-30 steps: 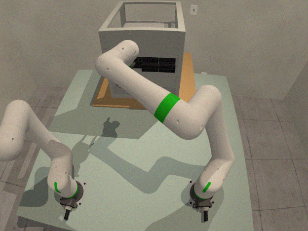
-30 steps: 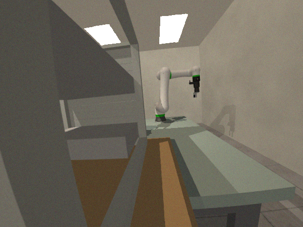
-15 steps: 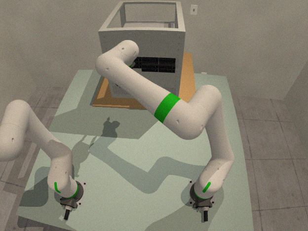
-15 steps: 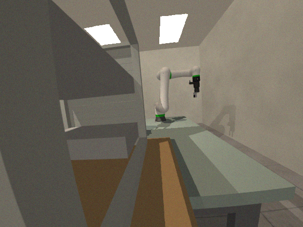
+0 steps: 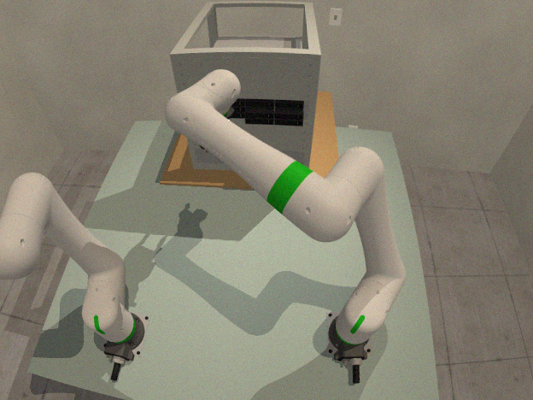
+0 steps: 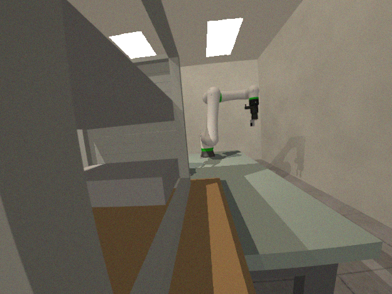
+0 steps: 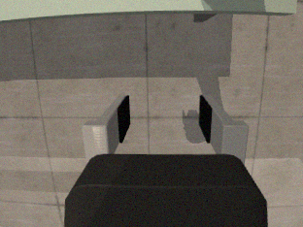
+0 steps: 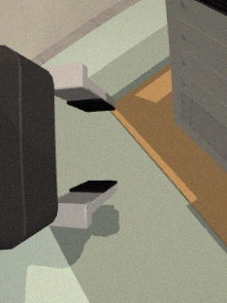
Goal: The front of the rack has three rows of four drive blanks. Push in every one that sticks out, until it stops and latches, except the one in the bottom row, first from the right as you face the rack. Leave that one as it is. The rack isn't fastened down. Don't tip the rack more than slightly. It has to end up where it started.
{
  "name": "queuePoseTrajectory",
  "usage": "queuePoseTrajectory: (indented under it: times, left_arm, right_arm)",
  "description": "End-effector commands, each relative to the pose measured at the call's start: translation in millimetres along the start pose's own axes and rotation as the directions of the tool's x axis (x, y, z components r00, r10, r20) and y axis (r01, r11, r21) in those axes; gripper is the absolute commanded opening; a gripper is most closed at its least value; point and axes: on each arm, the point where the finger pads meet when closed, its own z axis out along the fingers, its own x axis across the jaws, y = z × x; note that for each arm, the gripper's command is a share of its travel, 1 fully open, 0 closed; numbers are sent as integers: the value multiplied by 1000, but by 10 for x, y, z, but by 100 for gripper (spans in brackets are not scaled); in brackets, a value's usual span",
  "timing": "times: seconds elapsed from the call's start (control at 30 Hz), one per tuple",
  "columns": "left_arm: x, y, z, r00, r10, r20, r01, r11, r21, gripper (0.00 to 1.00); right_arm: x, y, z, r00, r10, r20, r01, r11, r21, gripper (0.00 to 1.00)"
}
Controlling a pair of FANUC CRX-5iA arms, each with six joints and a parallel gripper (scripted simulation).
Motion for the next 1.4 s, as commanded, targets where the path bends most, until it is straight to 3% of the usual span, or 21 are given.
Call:
queuePoseTrajectory:
  times: [0.0,0.37,0.87,1.37]
  left_arm:
    - [-2,3,-10,1000,0,0,0,1000,-2,100]
    - [-2,3,-10,1000,0,0,0,1000,-2,100]
    - [-2,3,-10,1000,0,0,0,1000,-2,100]
    - [-2,3,-10,1000,0,0,0,1000,-2,100]
  right_arm:
    - [-16,12,-14,1000,3,7,-3,1000,-3,100]
    - [-56,92,9,999,29,30,-28,999,-26,100]
    - [-178,344,61,989,117,95,-107,989,-103,100]
    - [-407,827,75,929,323,183,-265,922,-281,100]
